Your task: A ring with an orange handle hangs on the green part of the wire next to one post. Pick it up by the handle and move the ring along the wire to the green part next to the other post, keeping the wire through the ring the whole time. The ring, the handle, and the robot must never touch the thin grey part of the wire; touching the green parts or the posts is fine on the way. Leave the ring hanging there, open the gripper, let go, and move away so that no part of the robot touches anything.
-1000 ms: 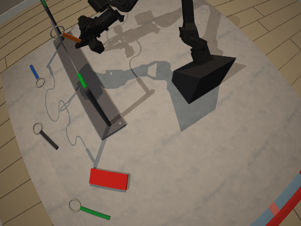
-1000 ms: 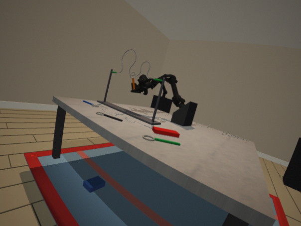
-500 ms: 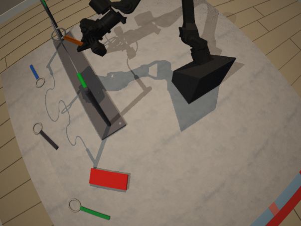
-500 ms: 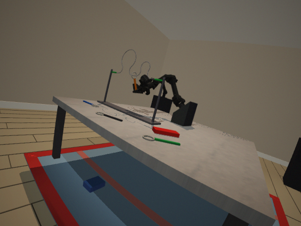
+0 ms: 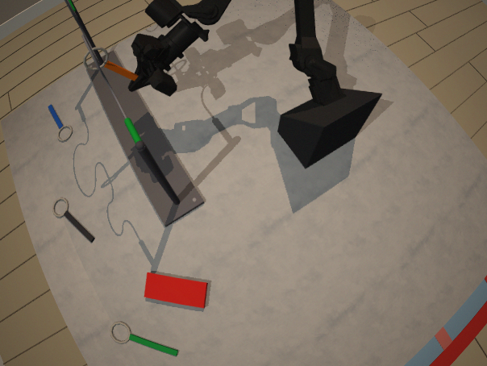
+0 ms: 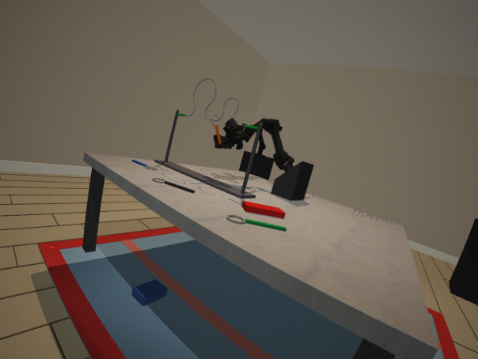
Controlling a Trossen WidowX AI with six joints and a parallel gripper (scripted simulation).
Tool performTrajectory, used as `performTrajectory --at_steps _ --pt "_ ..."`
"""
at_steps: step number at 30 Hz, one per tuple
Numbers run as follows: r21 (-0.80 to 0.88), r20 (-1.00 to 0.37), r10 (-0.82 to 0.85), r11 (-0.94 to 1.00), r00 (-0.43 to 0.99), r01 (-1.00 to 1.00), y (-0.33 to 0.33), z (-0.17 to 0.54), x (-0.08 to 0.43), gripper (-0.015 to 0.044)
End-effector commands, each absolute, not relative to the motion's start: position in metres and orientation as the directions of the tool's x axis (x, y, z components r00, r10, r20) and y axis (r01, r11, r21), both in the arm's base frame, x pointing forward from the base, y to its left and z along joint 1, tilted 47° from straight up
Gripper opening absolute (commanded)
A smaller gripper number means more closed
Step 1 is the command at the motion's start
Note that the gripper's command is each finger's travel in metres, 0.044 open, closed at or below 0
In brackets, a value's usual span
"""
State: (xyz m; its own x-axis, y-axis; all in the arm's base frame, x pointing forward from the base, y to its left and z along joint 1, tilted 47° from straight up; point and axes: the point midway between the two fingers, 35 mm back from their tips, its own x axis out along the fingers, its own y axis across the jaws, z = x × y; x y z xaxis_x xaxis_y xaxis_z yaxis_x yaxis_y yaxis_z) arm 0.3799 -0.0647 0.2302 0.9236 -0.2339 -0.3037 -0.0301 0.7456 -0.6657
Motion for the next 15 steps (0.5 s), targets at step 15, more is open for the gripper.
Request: performTrajectory --at_steps 15 --pt "-0.368 -0.432 -0.108 0.927 0.895 -0.066 -0.017 0.198 0.369 -0.015"
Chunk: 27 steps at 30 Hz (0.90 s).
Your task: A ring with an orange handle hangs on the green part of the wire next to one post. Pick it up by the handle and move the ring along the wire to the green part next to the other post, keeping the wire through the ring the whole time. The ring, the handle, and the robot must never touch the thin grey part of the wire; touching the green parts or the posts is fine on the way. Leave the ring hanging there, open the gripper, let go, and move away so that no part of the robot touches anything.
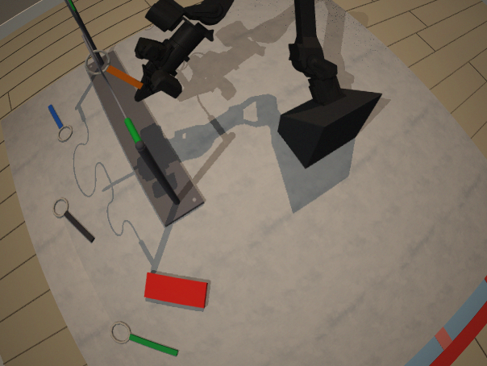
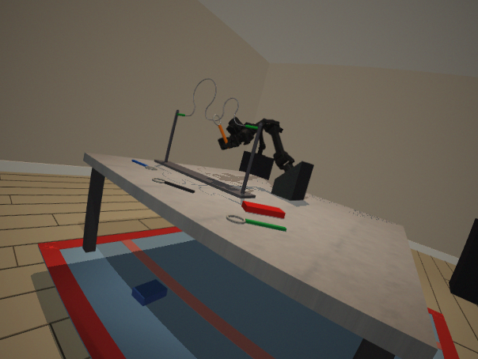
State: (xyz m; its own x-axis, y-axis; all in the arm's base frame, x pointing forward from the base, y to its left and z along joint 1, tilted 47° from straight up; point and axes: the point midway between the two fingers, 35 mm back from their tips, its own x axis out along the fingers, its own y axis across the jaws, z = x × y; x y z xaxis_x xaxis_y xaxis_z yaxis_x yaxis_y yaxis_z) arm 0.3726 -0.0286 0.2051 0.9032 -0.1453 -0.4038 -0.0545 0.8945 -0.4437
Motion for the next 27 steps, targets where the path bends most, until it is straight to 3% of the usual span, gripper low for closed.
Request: performTrajectory --at_steps 1,27 --pt "-0.346 -0.438 -0.098 0.936 0.893 -0.067 -0.013 0.197 0.369 -0.015" --pt "0.286 -0.508 0.211 0.956 0.835 -0.068 0.081 0.2 0.351 -0.015"
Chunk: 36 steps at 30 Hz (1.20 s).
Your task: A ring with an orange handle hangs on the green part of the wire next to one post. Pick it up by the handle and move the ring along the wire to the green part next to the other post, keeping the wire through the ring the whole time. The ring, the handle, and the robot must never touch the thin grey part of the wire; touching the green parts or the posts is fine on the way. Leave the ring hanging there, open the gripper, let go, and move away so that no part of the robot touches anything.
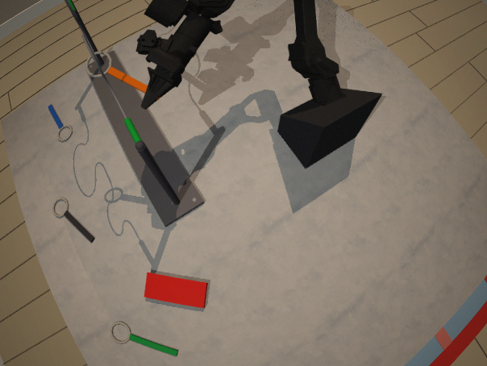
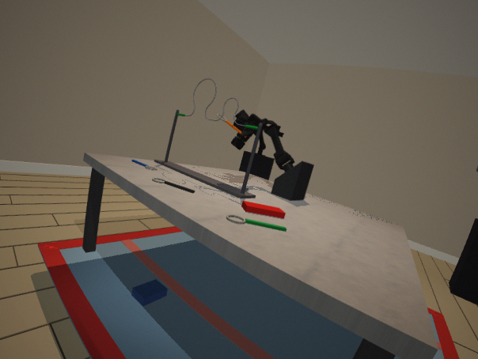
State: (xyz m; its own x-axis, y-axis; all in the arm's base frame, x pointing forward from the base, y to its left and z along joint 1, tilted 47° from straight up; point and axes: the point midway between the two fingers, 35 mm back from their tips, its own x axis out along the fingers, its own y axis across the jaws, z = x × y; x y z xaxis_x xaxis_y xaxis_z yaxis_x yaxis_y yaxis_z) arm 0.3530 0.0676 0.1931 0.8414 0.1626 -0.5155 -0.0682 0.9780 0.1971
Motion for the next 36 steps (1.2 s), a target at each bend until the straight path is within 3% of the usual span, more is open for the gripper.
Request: performTrajectory --at_steps 1,19,36 --pt "0.31 -0.506 0.224 0.948 0.833 -0.066 0.084 0.202 0.35 -0.015" --pt "0.658 -0.44 0.412 0.753 0.798 -0.027 0.135 0.236 0.341 -0.015" --pt "0.767 -0.394 0.476 0.641 0.786 -0.004 0.155 0.263 0.338 -0.015"
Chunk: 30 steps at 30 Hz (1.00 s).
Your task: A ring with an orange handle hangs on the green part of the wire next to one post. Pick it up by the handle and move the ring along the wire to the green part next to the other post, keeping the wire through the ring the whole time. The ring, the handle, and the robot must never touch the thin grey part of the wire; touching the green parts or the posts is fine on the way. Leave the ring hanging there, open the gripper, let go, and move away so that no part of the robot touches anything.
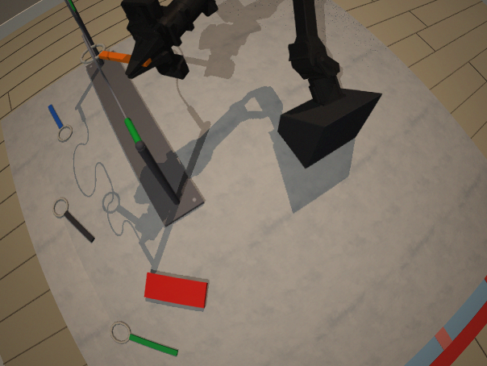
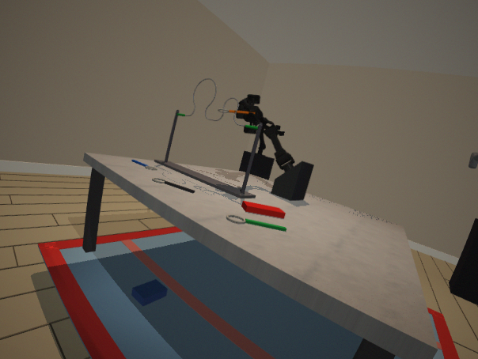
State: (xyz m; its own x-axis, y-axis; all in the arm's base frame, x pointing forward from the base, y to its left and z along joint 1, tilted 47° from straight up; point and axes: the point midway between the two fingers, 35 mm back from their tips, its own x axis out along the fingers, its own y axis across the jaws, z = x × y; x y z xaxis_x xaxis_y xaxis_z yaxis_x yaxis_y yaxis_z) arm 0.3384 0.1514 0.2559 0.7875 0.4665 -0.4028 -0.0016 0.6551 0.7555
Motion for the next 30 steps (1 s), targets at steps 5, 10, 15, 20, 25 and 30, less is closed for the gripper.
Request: performTrajectory --at_steps 5,10,15,20,25,30 --pt "0.751 -0.402 0.466 0.661 0.788 -0.008 0.155 0.265 0.338 -0.015" --pt "0.71 -0.42 0.443 0.704 0.792 -0.017 0.154 0.264 0.338 -0.015" --pt "0.648 -0.443 0.407 0.761 0.799 -0.028 0.151 0.261 0.339 -0.015" --pt "0.568 -0.467 0.362 0.822 0.807 -0.041 0.146 0.256 0.339 -0.015" --pt "0.473 -0.487 0.311 0.879 0.817 -0.052 0.14 0.252 0.341 -0.015" --pt "0.369 -0.501 0.255 0.927 0.827 -0.062 0.133 0.248 0.342 -0.015"
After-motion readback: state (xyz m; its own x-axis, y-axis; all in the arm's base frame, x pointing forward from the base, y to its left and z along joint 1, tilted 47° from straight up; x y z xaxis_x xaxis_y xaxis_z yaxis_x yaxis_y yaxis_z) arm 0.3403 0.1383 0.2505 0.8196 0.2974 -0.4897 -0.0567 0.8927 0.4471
